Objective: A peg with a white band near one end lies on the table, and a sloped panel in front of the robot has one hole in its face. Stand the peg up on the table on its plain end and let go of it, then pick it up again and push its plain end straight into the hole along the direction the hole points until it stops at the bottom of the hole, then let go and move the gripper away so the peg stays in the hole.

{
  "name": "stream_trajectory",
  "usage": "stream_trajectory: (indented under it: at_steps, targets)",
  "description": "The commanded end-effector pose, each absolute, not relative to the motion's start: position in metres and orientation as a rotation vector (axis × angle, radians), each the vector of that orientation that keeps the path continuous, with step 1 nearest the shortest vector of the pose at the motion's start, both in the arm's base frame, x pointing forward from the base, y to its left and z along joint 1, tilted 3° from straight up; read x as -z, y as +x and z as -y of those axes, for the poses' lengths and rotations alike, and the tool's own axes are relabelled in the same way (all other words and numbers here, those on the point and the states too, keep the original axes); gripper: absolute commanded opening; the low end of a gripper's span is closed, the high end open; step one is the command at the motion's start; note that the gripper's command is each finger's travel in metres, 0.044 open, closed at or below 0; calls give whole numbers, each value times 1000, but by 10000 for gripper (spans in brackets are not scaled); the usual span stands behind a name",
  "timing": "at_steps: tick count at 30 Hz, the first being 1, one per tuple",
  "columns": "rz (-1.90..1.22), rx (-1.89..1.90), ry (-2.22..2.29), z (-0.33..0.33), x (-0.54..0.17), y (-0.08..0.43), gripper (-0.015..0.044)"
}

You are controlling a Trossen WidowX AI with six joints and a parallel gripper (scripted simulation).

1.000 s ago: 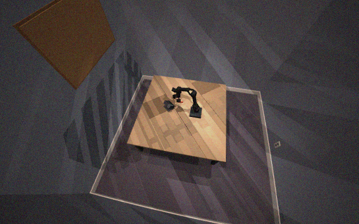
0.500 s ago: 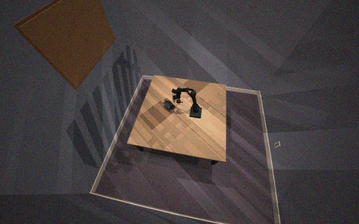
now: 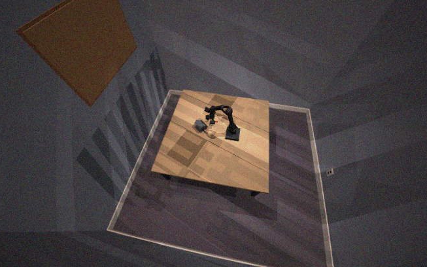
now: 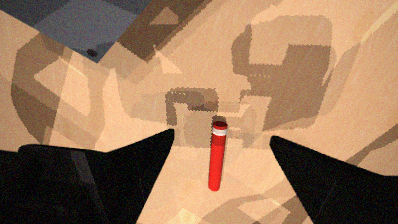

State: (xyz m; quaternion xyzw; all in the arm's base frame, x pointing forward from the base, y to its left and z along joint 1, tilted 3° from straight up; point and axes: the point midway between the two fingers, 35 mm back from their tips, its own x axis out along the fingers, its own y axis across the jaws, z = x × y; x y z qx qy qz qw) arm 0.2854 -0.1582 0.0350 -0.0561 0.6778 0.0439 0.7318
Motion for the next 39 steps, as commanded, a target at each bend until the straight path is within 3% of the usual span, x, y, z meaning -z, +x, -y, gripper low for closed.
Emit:
stream_trajectory:
  at_steps: [1,4,17,24,33,39]
  targets:
    - [-1497,-94,-120,158,-28,284,440]
    - [-1497,-94,-120,158,-26,284,440]
    - [-1497,-94,-120,158,-26,284,110]
    - [-1497,-94,-120,158,-26,284,110]
    - [-1497,-94,-120,158,-26,284,50]
    - [-1490,-96,-120,157,-26,283,49]
